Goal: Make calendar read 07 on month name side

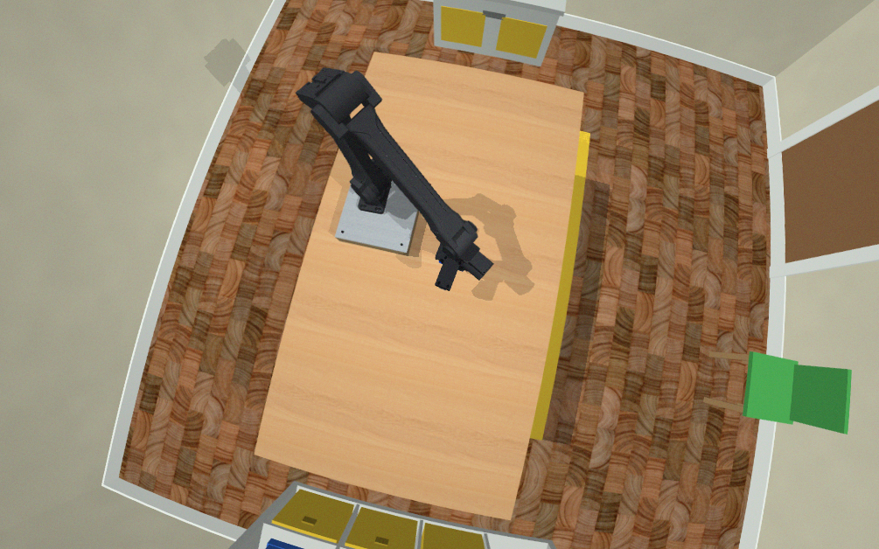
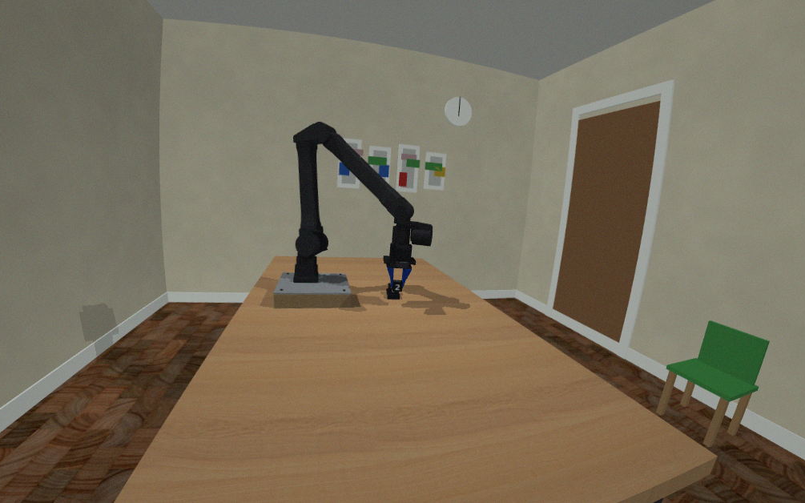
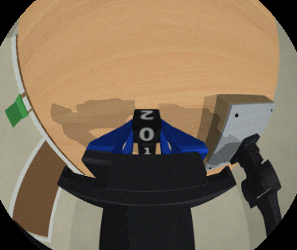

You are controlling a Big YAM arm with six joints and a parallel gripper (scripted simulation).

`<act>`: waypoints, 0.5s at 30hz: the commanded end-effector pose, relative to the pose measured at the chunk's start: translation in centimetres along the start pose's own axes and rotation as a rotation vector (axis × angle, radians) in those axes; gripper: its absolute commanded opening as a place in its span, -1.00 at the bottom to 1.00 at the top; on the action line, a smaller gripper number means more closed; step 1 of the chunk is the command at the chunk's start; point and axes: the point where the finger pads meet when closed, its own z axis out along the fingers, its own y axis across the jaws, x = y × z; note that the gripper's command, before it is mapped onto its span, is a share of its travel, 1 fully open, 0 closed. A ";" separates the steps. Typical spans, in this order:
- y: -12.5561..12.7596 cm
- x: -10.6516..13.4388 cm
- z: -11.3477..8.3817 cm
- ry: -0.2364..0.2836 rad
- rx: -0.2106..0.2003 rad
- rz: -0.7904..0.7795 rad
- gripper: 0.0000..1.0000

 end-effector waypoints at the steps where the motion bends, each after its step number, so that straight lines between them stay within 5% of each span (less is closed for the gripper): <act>1: 2.7 -0.8 -5.4 -0.032 -0.077 0.000 -0.45; 6: 2.6 -0.8 -7.0 -0.033 -0.078 0.000 -0.45; 9: 0.3 0.0 -4.2 -0.004 0.001 0.000 -0.45; 11: 0.3 0.0 -4.2 -0.004 0.001 0.000 -0.45; 12: 1.8 -0.5 -5.1 -0.018 -0.037 0.000 -0.45; 15: 2.1 -0.6 -6.0 -0.027 -0.062 0.000 -0.45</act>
